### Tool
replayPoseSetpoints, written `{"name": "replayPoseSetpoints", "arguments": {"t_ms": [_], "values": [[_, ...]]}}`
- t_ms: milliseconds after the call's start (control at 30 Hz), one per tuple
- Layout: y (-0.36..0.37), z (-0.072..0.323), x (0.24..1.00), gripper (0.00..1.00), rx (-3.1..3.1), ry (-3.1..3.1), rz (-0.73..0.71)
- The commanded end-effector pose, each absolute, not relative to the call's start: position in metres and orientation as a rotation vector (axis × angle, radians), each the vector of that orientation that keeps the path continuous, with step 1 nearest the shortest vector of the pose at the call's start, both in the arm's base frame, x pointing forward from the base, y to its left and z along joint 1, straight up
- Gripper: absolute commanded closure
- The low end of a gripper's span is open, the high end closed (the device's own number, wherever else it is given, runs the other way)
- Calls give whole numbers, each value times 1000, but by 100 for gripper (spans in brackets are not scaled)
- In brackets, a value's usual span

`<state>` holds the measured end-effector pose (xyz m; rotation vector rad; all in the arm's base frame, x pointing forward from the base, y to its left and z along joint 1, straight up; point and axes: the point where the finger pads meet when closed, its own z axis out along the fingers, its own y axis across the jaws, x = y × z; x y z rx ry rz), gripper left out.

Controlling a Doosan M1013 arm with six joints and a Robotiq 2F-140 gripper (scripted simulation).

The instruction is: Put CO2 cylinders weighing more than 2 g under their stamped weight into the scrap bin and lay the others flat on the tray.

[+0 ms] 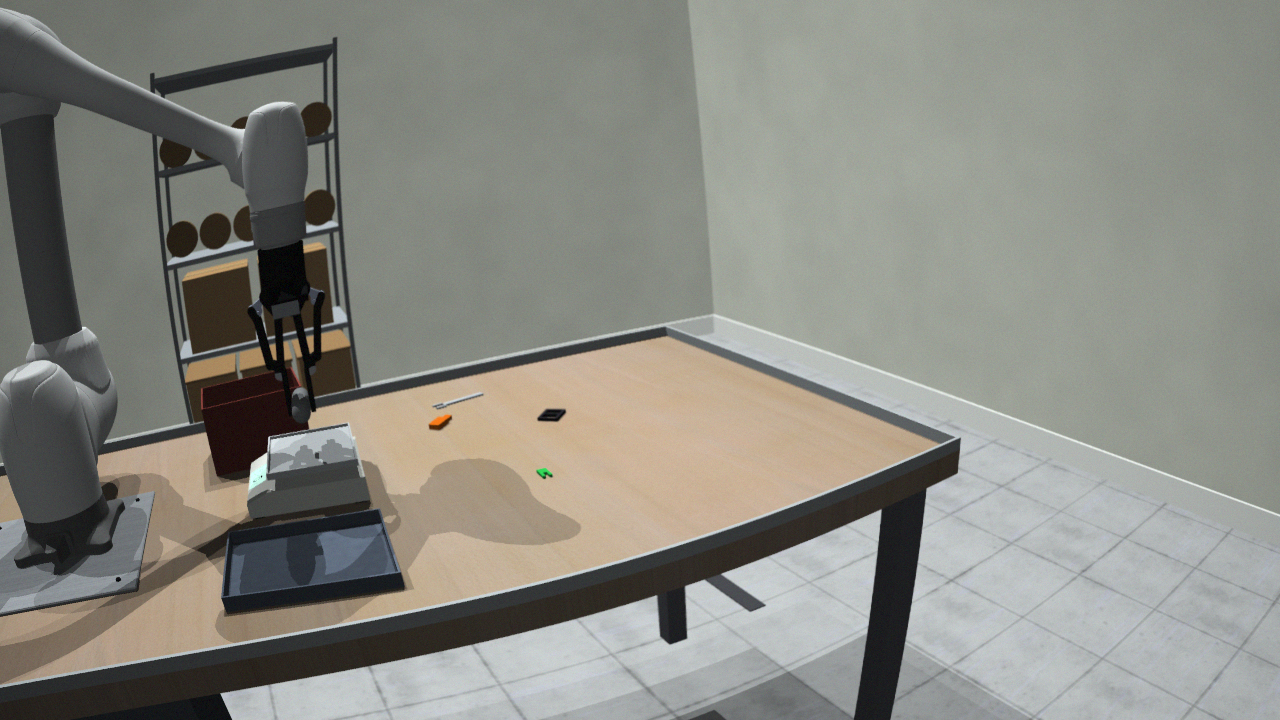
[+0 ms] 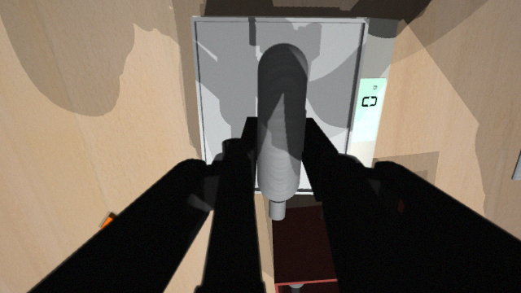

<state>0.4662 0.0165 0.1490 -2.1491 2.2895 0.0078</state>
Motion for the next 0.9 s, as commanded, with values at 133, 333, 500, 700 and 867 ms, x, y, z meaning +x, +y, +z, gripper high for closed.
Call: {"name": "replayPoseSetpoints", "arguments": {"t_ms": [133,333,500,700,867], "values": [[16,191,467,90,-2149,2289,8],[16,200,467,90,-2149,2289,8],[16,201,467,90,-2149,2289,8],[14,201,467,90,-2149,2289,8],[-14,201,469,90,-2149,2289,8]]}}
